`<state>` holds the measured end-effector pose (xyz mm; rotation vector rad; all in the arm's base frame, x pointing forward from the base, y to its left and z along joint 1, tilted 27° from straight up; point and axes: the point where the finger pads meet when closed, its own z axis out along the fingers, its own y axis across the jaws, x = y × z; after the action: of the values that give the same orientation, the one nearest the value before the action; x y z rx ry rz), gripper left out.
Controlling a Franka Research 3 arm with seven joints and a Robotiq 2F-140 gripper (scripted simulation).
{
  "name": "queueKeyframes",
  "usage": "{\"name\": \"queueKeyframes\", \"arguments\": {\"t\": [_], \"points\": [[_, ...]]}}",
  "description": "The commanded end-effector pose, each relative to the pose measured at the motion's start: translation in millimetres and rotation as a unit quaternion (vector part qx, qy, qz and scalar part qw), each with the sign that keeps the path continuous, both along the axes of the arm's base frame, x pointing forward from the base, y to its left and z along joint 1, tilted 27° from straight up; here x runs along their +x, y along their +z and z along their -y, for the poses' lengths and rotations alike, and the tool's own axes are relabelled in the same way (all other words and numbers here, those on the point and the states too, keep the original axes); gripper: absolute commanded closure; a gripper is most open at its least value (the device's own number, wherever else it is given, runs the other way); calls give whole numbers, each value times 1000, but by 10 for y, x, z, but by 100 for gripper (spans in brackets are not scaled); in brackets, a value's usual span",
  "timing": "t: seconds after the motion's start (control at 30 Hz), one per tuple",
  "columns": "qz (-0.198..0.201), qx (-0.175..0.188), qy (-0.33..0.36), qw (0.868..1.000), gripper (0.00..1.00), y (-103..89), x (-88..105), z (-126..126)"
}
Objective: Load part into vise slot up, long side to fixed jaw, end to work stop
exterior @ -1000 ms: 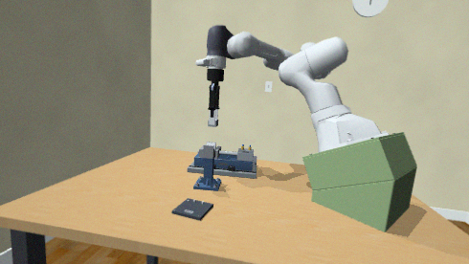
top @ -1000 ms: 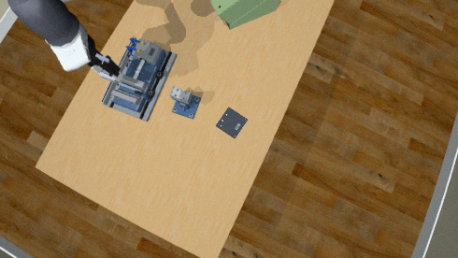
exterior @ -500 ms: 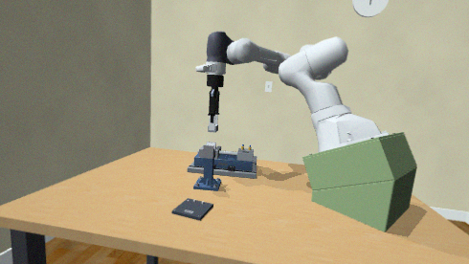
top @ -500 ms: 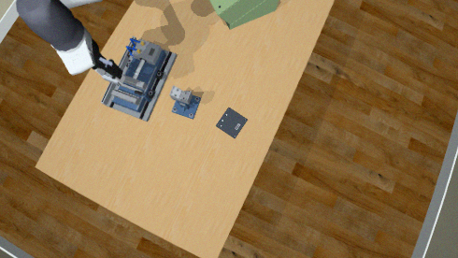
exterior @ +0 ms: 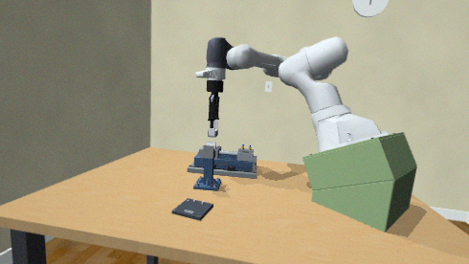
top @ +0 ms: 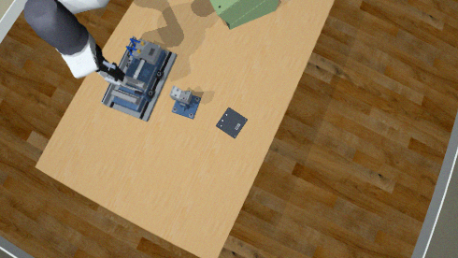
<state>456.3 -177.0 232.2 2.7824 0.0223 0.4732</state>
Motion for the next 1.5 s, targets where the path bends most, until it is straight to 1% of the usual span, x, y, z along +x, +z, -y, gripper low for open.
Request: {"name": "queueKeyframes", "arguments": {"t": [0.0,0.2,0.63,1.47], "points": [[4,-1,6,1000,100,-33,48,-6],[4,-1,6,1000,100,-97,72,18],[4,-1,6,1000,100,-165,98,43],[4,-1,6,1000,100,-179,103,48]]}}
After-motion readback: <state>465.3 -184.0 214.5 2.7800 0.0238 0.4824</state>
